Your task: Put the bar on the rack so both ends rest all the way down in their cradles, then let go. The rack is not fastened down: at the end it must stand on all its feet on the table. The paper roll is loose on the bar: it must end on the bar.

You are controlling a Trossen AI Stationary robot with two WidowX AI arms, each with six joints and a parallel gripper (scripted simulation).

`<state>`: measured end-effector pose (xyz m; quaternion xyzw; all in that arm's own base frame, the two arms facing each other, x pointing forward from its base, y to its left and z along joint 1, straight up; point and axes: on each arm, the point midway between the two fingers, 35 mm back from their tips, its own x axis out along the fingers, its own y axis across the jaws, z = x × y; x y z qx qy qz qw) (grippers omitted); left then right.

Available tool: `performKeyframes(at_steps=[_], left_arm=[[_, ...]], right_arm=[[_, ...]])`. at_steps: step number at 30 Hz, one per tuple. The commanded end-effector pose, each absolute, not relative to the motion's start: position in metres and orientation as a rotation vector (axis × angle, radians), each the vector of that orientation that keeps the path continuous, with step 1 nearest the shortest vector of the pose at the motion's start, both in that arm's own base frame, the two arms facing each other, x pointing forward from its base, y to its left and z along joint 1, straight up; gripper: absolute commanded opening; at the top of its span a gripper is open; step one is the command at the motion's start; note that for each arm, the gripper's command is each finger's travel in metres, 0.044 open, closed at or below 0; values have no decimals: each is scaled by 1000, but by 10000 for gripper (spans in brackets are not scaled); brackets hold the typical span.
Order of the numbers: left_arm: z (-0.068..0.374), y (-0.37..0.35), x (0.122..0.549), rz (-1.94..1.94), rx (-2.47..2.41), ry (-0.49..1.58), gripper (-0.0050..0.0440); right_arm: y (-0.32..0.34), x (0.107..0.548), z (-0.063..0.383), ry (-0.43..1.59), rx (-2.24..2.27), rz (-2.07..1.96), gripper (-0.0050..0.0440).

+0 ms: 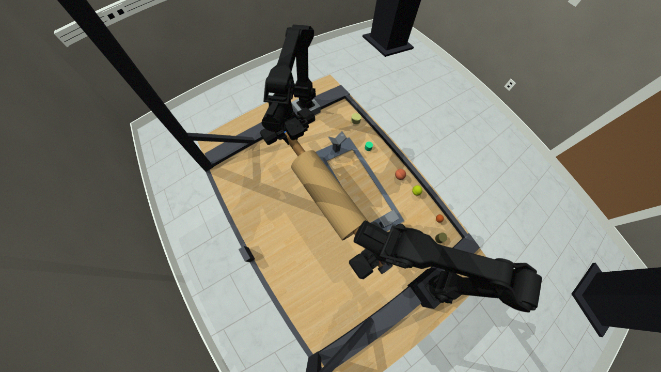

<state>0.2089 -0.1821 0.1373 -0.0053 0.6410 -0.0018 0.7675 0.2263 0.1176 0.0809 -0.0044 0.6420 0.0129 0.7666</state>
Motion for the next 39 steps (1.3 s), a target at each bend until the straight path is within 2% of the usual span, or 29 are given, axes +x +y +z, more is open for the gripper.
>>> performKeyframes(at_steps=[1, 39], left_arm=[[150, -167, 207, -39, -29, 1367, 50], [156, -40, 207, -86, 44, 1356, 50]], right_arm=[[108, 227, 91, 1367, 7, 38, 50], [19, 237, 106, 1345, 53, -39, 50]])
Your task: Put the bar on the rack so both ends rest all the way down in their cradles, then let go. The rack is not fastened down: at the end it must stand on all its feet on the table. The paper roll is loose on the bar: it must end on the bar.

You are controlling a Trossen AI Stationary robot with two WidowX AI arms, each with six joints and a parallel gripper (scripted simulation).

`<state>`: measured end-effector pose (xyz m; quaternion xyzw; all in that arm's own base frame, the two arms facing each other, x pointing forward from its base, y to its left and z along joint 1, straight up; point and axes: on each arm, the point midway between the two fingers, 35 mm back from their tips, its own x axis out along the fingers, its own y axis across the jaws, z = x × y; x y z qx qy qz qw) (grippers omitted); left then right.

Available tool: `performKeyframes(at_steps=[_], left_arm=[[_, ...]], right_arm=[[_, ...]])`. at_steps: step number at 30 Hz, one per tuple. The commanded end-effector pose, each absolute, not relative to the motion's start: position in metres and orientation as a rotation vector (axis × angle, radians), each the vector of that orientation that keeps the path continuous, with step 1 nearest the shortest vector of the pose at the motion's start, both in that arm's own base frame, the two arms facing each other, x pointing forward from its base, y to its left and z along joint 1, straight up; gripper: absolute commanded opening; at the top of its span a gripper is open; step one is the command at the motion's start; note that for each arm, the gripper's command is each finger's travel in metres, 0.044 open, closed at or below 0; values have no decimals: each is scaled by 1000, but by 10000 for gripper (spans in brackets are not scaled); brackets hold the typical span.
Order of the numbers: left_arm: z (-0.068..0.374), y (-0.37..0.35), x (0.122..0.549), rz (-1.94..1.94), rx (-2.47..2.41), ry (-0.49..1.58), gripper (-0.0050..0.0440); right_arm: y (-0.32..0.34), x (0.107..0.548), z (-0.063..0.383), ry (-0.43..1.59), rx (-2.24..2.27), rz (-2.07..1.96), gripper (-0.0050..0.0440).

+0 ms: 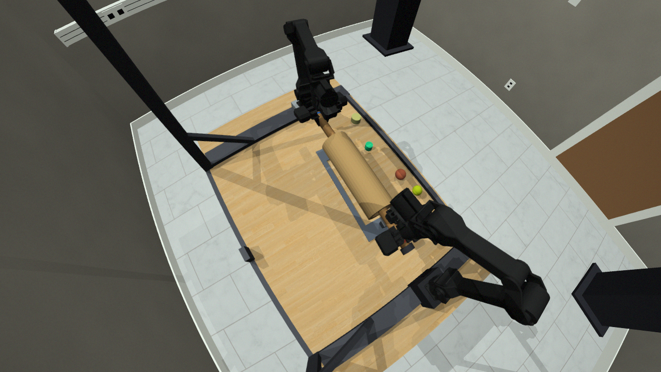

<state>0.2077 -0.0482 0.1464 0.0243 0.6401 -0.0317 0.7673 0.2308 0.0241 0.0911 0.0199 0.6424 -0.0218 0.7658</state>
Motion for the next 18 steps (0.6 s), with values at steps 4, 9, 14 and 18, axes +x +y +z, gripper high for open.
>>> performKeyframes(at_steps=[4, 9, 14, 18], left_arm=[[159, -41, 210, -86, 41, 1346, 50], [157, -22, 207, -89, 56, 1354, 50], [156, -15, 207, -91, 62, 1357, 50], [160, -14, 210, -89, 62, 1343, 50]], right_arm=[[20, 237, 106, 1345, 53, -38, 50], [6, 238, 107, 1344, 56, -52, 50], [1, 239, 108, 1343, 59, -57, 50], [0, 238, 108, 1344, 54, -64, 50]])
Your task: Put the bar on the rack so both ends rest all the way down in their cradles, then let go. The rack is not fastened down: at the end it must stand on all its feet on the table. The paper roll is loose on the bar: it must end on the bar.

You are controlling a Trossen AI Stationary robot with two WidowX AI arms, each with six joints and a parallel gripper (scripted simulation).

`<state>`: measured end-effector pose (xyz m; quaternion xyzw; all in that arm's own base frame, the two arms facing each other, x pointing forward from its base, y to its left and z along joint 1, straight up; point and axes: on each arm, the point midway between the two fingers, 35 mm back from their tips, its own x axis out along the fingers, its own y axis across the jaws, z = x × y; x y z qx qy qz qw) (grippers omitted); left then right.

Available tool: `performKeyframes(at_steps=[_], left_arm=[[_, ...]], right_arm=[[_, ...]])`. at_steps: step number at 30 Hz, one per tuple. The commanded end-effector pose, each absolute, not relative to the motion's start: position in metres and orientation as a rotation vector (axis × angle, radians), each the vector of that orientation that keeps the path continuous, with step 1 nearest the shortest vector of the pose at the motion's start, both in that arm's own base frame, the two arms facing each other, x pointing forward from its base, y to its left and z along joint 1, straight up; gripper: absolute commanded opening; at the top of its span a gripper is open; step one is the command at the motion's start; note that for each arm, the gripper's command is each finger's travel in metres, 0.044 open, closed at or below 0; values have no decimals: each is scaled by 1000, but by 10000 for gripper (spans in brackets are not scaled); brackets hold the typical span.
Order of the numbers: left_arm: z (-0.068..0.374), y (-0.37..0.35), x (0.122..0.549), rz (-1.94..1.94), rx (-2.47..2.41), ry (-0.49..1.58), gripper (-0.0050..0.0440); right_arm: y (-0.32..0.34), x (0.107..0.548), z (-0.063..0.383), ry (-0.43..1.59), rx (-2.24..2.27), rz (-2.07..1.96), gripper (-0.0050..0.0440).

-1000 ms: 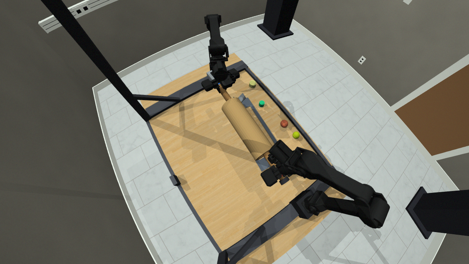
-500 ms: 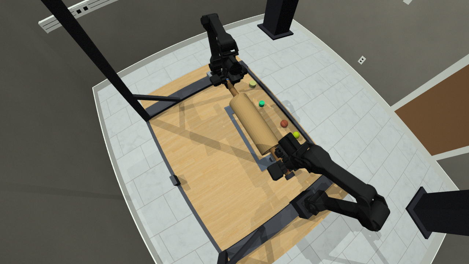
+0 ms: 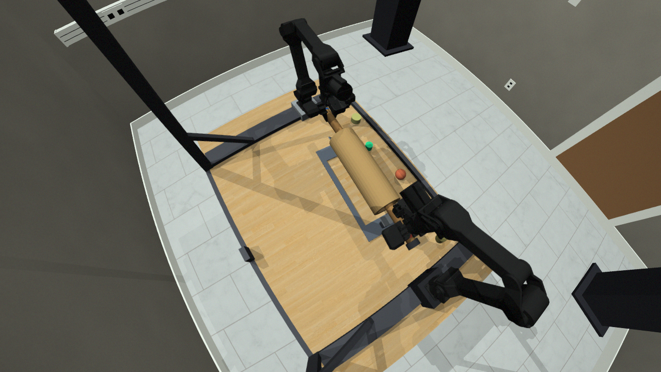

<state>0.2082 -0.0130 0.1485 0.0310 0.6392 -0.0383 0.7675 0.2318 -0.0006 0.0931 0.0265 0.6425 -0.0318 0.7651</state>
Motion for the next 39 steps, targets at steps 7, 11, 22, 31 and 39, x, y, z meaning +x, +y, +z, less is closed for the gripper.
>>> performKeyframes(at_steps=[7, 11, 22, 31, 39], left_arm=[[159, -13, 209, -79, 68, 1344, 50], [153, -13, 207, -82, 66, 1357, 50], [148, -12, 207, -85, 67, 1357, 50], [140, -12, 208, -87, 65, 1357, 50], [131, -11, 207, -87, 67, 1359, 50]], right_arm=[[1, 238, 107, 1344, 55, -66, 50], [-1, 232, 99, 1366, 56, -67, 50], [-1, 232, 93, 1371, 56, -67, 50], [-1, 232, 82, 1384, 56, -64, 50], [-2, 232, 72, 1392, 56, -68, 50]])
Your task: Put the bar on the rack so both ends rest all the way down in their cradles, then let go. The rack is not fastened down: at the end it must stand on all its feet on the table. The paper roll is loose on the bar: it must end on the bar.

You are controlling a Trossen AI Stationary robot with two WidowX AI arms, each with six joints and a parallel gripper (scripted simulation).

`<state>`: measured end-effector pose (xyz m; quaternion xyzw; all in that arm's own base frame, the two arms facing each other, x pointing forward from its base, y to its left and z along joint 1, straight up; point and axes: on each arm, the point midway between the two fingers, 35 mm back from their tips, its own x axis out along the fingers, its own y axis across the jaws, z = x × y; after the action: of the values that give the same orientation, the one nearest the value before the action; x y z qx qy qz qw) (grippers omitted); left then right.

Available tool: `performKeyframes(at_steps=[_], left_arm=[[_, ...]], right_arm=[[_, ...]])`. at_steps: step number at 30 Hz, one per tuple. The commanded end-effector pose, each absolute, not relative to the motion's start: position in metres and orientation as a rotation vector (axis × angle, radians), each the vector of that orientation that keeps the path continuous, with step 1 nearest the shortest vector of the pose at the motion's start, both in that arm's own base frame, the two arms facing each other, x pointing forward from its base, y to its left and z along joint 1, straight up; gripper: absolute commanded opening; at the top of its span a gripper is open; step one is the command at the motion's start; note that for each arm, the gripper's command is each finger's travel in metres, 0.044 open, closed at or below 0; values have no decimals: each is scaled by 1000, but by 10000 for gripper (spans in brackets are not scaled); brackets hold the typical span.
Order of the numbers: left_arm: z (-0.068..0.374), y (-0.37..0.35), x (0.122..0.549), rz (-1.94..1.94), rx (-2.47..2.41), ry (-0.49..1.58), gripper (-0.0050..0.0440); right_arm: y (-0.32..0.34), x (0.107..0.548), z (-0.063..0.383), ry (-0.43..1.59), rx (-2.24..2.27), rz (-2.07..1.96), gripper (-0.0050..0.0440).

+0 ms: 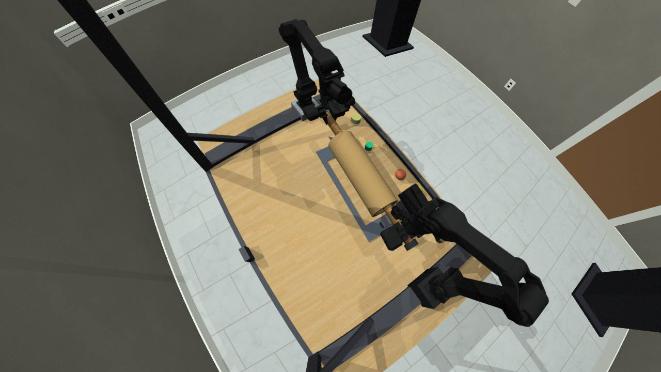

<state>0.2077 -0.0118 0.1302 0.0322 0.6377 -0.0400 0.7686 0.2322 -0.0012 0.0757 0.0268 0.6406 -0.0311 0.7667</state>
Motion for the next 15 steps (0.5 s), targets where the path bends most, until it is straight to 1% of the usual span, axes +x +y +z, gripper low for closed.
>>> performKeyframes(at_steps=[1, 10, 15], left_arm=[[130, -11, 208, -87, 66, 1358, 50], [122, -10, 208, -88, 66, 1361, 50], [124, -10, 209, -86, 66, 1357, 50]], right_arm=[[-3, 232, 71, 1393, 56, -68, 50], [-3, 232, 63, 1389, 57, -66, 50], [-3, 235, 69, 1367, 56, -64, 50]])
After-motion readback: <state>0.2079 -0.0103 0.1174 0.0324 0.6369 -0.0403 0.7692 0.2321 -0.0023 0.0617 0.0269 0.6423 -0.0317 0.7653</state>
